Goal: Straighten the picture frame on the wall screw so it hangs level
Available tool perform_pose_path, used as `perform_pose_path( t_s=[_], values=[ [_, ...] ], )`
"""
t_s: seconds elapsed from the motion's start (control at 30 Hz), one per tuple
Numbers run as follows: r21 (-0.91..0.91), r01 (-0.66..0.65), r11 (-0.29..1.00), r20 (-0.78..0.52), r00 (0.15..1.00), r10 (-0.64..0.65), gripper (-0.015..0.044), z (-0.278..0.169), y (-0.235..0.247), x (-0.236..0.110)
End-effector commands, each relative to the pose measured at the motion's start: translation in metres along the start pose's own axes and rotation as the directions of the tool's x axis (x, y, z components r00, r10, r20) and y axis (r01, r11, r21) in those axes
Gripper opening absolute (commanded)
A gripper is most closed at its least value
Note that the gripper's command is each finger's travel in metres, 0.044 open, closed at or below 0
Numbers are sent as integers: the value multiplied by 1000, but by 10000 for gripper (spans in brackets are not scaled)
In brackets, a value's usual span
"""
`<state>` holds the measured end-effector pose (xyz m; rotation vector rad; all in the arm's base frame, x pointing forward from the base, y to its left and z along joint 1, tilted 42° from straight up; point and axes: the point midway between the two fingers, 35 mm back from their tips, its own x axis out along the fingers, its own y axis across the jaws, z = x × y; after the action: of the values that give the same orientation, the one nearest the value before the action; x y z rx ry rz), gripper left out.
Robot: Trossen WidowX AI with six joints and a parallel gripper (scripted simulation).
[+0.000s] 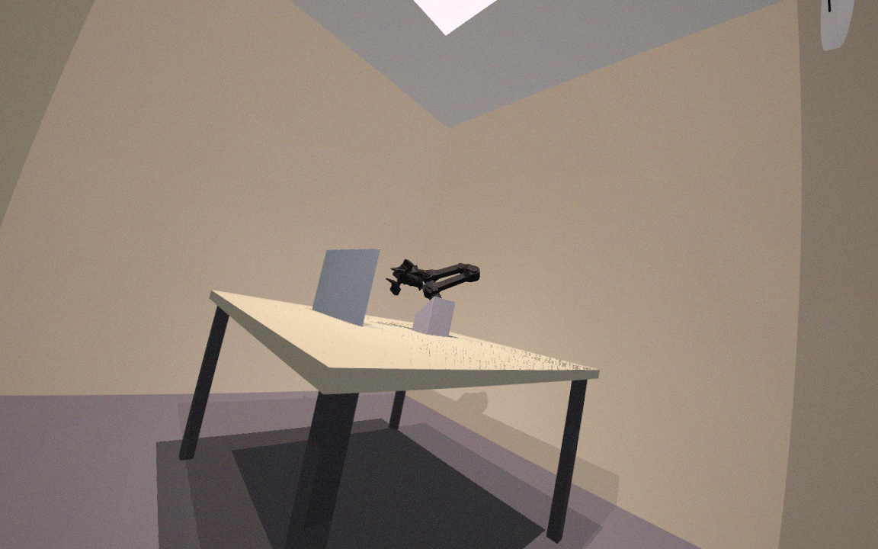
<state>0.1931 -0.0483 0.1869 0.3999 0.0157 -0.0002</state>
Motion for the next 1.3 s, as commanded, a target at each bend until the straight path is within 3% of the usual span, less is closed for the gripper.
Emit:
perform_pose_path(
  t_s=[0.0,0.57,1.27],
  values=[
    [-6,-3,1000,-2,1000,3,260,0,0,0],
    [4,0,1000,0,1000,0,260,1,-2,2],
    [124,-4,992,0,1000,4,260,-6,-37,68]
  ],
)
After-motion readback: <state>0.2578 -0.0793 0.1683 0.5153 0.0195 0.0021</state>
